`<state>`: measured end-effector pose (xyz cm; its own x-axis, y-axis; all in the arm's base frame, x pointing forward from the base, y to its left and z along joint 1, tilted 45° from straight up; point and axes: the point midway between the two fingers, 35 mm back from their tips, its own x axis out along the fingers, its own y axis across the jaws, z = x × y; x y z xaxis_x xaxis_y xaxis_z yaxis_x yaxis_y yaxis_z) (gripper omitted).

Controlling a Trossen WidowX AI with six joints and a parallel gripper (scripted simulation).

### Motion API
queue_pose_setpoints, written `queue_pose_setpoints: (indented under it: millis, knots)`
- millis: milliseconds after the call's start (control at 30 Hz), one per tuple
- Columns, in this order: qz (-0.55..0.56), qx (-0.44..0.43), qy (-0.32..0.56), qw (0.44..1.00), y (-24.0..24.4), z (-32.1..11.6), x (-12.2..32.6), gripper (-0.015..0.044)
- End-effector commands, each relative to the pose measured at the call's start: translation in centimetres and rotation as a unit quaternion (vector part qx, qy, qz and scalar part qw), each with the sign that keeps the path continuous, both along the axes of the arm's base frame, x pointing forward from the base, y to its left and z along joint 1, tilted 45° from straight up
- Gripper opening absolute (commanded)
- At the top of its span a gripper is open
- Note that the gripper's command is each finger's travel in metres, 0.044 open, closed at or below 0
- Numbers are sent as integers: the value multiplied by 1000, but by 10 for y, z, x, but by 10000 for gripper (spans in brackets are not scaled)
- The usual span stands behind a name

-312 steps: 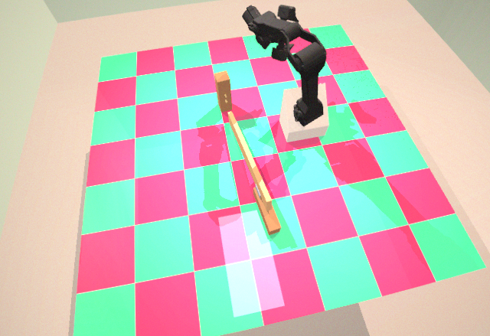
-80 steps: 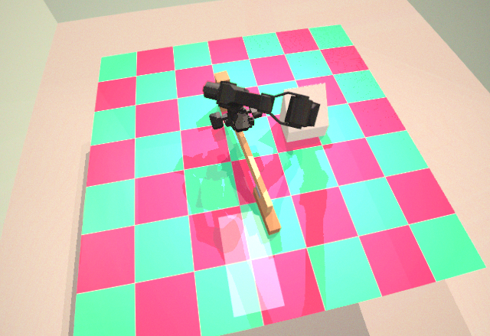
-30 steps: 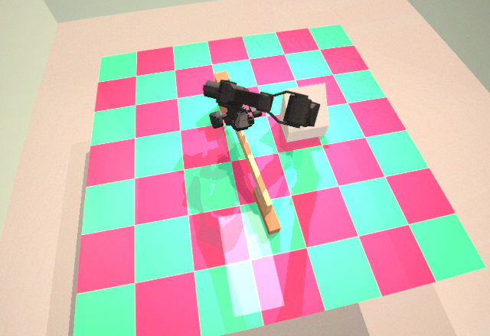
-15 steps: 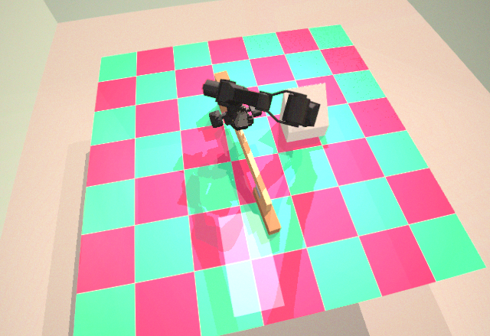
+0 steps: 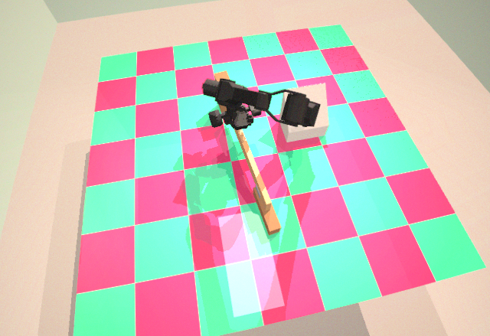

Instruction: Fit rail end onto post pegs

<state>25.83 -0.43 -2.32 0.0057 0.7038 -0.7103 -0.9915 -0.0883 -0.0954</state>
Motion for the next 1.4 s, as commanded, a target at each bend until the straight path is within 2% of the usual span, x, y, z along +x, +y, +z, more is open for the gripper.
queue_pose_setpoints:
  millis: [0,1367]
  knots:
    - [-2,-2,-2,1000,-3,0,1,0]
    - [-2,-2,-2,1000,-8,-5,1,0]
